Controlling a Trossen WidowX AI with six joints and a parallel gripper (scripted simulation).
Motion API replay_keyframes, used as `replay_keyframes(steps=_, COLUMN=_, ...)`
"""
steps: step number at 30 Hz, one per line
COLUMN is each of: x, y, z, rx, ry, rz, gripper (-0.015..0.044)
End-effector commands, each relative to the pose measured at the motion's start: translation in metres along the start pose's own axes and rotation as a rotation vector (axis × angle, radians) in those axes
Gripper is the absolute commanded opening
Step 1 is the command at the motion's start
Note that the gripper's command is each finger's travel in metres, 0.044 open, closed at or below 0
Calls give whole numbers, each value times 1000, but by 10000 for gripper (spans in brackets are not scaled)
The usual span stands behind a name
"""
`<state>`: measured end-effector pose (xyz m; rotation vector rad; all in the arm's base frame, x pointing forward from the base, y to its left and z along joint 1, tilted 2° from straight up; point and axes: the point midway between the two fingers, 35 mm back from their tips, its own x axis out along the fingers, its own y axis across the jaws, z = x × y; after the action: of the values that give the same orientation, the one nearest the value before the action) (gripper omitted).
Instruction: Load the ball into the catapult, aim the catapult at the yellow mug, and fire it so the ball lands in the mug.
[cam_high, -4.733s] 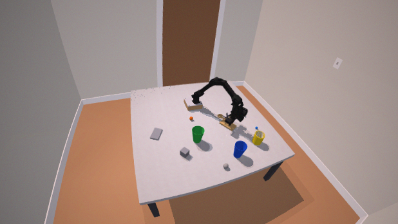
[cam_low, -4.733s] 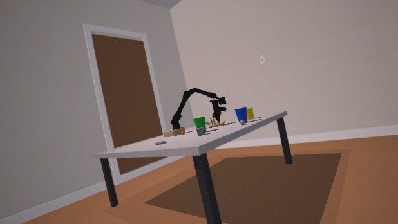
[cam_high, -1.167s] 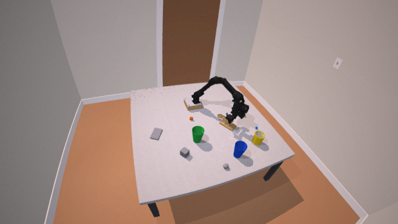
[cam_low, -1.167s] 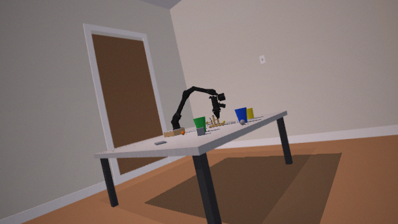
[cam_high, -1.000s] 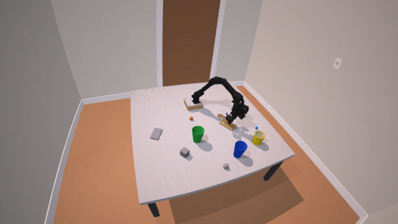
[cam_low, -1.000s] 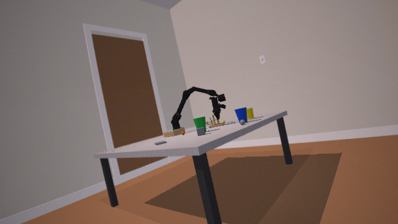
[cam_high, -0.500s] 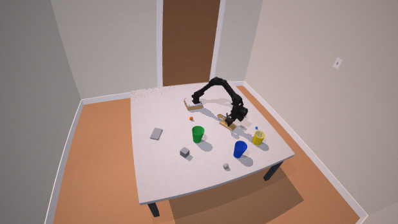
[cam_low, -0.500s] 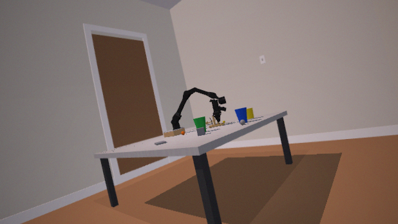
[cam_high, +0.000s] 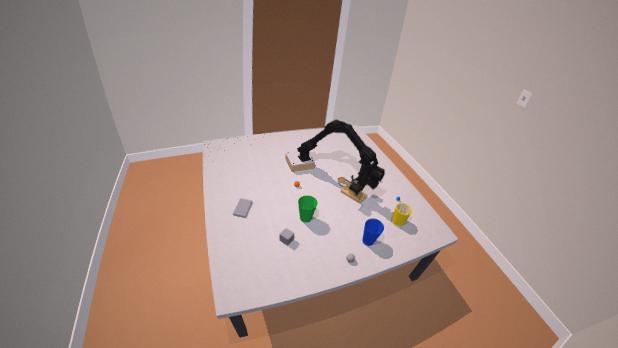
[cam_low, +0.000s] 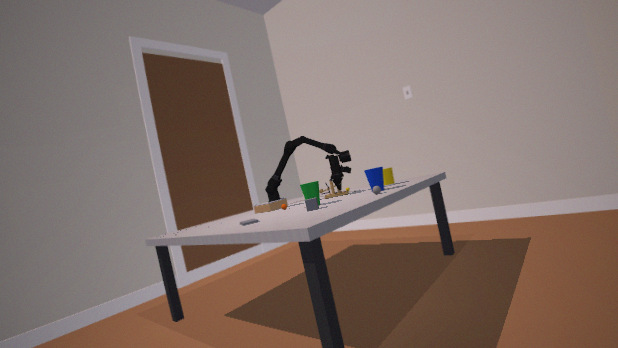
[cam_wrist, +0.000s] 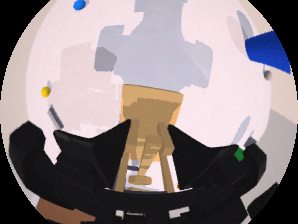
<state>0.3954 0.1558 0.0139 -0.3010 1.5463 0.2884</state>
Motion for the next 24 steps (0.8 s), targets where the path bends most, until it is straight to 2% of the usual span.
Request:
replay_keyframes(steps=1, x=-1, y=0, z=0, rx=0, ry=-1, rz=1, gripper=112)
replay_keyframes(steps=4, x=-1, y=0, z=0, rx=0, ry=-1, rz=1, gripper=92)
replay_keyframes(steps=5, x=-3, y=0, z=0, rx=0, ry=-1, rz=1, gripper=65)
replay_keyframes(steps=8, x=-39, y=0, z=1, rx=0, ry=0, rz=0, gripper=0)
replay_keyframes(steps=13, x=-50, y=0, z=0, rx=0, ry=0, rz=0, gripper=0)
replay_keyframes(steps=24, x=-35, y=0, z=3, rx=-1, ry=-1, rz=0, gripper=0)
